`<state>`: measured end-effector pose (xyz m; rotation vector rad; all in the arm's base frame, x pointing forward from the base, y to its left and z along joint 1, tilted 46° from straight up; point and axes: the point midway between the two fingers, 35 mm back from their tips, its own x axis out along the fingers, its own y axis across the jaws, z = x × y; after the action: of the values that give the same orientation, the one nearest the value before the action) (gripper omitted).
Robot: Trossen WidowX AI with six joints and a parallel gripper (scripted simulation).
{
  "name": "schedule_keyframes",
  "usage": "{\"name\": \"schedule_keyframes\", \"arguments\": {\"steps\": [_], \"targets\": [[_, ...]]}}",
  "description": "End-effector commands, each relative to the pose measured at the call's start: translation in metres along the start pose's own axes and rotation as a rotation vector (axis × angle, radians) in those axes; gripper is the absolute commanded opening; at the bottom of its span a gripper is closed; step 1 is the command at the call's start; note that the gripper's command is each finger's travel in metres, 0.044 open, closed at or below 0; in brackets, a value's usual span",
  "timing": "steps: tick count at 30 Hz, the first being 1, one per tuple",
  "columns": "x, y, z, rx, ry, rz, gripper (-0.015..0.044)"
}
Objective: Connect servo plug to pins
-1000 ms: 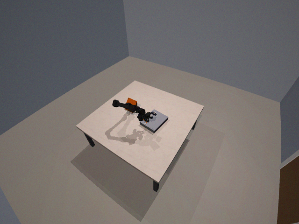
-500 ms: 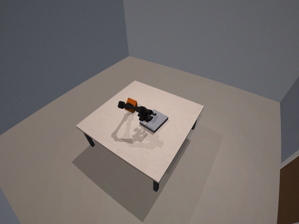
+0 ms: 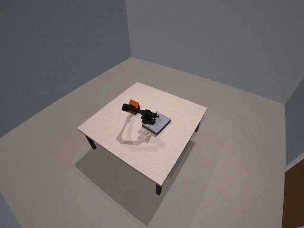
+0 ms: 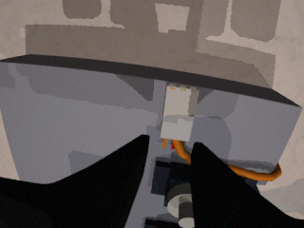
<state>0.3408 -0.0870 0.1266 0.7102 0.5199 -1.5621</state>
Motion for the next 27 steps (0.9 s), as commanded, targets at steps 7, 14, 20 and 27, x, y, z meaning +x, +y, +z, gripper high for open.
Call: {"name": "schedule_keyframes", "arguments": {"steps": [7,14,20,27], "targets": [[0.016,-0.003,0.001,-0.005,-0.006,-0.011,0.0115],[0.026,-0.003,0.002,-0.005,-0.006,-0.011,0.0115],[0.026,-0.003,0.002,-0.005,-0.007,-0.011,0.0043],[0.018,-0.002,0.001,-0.005,-0.005,-0.011,0.0000]]}}
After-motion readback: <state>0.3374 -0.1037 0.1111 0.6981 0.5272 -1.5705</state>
